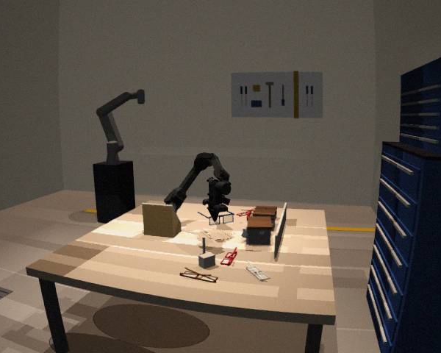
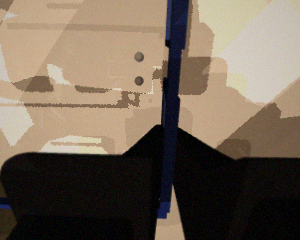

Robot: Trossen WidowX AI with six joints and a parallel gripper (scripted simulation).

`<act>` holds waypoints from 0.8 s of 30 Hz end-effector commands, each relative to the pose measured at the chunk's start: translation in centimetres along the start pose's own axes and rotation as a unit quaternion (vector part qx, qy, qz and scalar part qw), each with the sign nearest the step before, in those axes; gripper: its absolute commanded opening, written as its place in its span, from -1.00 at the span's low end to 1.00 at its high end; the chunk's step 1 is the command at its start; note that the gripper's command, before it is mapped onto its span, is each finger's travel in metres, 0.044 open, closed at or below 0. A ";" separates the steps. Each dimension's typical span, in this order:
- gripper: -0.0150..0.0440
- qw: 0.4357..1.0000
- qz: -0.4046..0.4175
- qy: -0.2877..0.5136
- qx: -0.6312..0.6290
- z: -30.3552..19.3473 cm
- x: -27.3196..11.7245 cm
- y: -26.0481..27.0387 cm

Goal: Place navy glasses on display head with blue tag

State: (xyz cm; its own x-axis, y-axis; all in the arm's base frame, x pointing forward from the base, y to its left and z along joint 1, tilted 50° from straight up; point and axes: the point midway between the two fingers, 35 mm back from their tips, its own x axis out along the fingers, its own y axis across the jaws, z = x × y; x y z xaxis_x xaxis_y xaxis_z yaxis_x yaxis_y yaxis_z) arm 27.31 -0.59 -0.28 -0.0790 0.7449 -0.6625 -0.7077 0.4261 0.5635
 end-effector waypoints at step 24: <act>-0.49 1.000 0.001 -0.003 0.003 0.1 2.8 -0.1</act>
State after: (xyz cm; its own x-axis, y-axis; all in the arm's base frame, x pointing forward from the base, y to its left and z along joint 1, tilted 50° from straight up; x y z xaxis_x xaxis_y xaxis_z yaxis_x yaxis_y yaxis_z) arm 27.29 1.21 -1.92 -0.0773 0.7440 -0.6637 -0.7079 0.4278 0.5620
